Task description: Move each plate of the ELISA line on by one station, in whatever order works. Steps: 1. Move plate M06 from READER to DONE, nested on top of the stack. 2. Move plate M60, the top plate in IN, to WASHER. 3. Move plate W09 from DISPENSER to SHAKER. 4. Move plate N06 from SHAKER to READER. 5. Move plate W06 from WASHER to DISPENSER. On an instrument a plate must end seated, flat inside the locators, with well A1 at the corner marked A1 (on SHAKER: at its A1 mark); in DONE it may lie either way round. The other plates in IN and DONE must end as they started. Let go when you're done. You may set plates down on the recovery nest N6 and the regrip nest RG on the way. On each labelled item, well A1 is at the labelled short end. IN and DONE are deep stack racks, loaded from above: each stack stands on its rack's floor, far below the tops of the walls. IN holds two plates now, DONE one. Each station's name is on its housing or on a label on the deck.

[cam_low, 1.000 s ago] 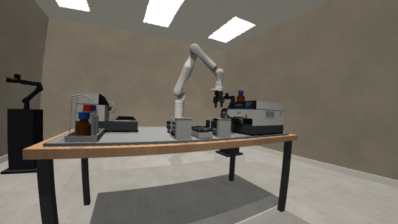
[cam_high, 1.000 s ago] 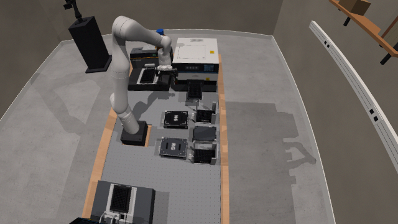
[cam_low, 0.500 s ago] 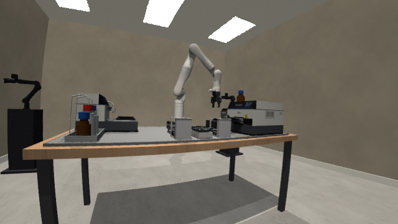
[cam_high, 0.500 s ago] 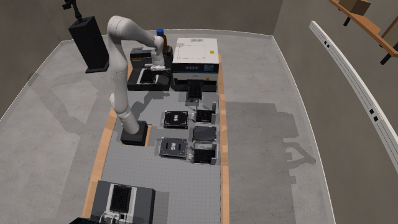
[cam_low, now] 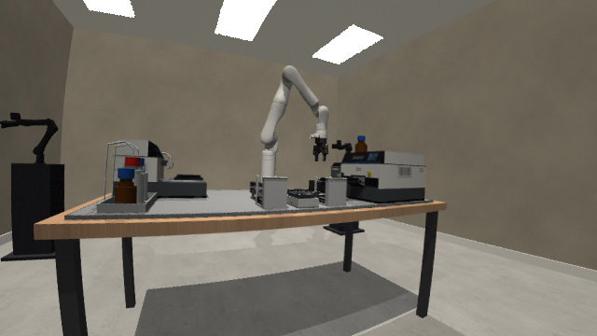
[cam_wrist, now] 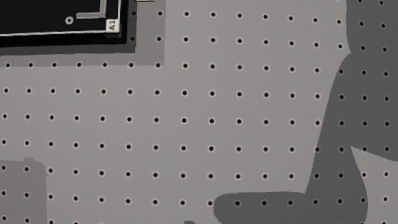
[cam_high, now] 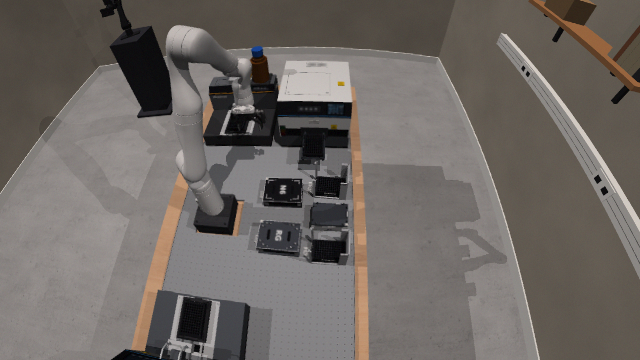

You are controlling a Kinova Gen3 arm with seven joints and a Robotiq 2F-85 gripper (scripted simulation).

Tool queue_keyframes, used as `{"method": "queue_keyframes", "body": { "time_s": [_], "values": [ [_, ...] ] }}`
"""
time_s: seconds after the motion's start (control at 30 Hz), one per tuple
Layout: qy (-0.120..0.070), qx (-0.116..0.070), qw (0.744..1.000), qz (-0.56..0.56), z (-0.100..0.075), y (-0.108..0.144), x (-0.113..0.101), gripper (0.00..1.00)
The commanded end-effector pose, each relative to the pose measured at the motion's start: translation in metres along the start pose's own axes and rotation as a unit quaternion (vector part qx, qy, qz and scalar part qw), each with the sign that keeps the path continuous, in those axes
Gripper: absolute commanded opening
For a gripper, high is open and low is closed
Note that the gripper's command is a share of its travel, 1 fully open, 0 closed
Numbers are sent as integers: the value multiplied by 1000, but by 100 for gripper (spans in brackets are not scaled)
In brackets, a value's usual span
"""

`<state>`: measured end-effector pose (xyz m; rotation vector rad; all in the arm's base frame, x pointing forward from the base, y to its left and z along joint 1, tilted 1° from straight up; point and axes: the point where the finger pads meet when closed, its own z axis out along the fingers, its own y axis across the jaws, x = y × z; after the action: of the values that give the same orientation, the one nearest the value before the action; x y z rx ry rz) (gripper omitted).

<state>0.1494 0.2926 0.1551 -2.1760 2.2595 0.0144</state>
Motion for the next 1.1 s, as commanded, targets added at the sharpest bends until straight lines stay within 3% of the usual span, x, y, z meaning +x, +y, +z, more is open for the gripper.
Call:
{"method": "queue_keyframes", "body": {
  "time_s": [0.0, 1.07],
  "values": [
    [0, 1, 1000, 0, 0, 10, -1, 100],
    [0, 1, 1000, 1, 0, 99, -7, 100]
  ]
}}
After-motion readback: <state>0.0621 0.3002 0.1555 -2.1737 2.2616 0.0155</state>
